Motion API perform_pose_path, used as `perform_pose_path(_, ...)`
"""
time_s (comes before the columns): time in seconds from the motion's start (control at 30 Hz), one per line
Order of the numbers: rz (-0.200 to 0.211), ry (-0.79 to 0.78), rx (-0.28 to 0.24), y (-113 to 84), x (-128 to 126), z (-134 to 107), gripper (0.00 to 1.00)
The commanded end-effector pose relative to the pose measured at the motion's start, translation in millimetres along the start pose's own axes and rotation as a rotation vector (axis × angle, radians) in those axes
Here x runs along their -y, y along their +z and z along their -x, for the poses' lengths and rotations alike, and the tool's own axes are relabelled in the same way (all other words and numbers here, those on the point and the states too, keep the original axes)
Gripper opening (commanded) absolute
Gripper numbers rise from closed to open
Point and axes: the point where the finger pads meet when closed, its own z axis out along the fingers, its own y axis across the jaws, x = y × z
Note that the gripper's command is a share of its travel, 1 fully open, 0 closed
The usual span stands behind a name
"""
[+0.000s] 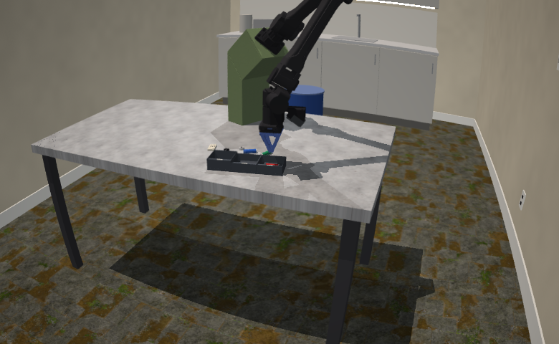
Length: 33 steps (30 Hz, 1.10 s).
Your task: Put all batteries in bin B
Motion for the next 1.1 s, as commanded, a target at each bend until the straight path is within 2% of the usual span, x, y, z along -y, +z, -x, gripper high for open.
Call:
perform_pose_path(0.0,0.012,-0.005,0.004,7.3,-7.4,1.5,0.24)
perform_pose_path(1.07,0.013,0.002,0.004,10.2,-10.1,0.4,0.24)
